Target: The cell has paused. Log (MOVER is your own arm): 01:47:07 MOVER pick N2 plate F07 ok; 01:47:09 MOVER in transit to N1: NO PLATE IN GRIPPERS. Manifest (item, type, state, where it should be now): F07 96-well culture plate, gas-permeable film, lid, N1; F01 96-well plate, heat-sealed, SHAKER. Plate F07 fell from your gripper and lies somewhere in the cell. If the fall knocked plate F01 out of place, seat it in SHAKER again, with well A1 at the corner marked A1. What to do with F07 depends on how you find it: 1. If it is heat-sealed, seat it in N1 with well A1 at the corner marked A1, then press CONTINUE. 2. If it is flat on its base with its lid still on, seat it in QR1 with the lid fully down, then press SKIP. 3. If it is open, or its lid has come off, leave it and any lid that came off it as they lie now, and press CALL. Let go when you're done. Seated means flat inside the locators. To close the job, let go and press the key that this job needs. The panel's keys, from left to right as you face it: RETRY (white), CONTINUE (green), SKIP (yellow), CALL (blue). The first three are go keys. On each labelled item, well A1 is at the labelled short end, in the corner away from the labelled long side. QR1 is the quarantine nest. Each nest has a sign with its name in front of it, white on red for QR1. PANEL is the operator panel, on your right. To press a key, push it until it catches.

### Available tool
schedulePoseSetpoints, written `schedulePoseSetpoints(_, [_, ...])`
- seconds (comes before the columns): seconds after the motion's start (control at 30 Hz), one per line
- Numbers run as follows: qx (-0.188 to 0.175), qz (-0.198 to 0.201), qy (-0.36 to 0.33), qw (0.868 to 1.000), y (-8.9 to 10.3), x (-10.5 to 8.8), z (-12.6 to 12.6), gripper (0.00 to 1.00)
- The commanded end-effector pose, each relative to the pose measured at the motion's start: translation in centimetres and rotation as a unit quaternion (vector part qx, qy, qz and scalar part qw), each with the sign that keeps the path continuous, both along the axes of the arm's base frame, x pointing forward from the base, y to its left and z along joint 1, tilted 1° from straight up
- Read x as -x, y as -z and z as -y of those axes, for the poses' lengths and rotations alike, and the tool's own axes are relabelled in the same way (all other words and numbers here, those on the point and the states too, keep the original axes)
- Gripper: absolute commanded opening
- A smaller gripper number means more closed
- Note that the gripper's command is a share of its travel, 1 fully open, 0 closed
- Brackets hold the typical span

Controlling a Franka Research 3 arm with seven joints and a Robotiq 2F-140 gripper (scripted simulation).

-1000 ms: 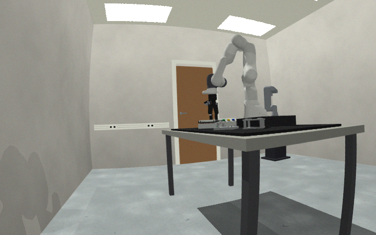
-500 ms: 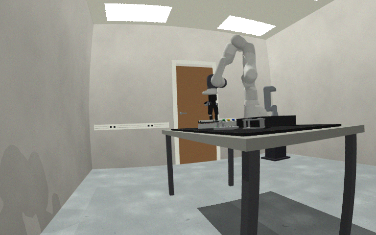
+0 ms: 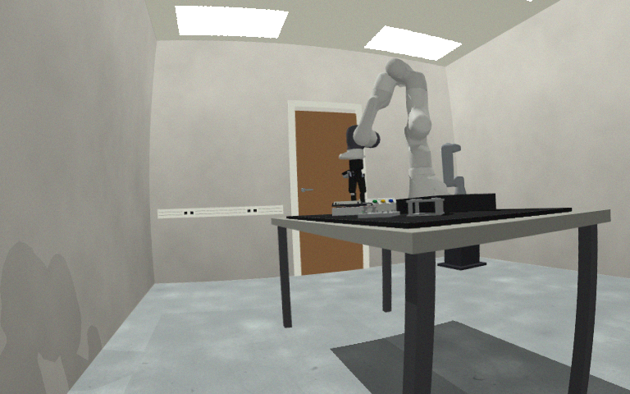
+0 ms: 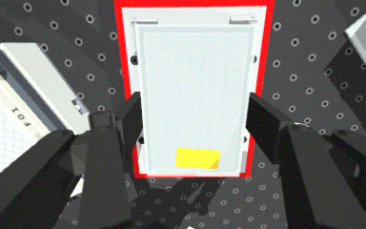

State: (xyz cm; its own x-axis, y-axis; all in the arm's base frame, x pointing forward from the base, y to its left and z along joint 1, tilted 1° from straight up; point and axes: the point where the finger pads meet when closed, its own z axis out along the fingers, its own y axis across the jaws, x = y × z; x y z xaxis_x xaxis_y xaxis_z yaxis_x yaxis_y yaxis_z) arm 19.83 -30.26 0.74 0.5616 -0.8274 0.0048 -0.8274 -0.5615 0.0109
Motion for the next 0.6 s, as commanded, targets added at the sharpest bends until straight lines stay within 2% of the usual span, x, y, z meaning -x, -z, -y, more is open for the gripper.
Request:
schedulePoseSetpoints(0.0, [0.002, 0.002, -0.003, 1.0, 0.07, -0.1, 0.11, 0.1])
schedulePoseSetpoints(0.57, [0.002, 0.002, -0.003, 1.0, 0.25, -0.1, 0.11, 0.1])
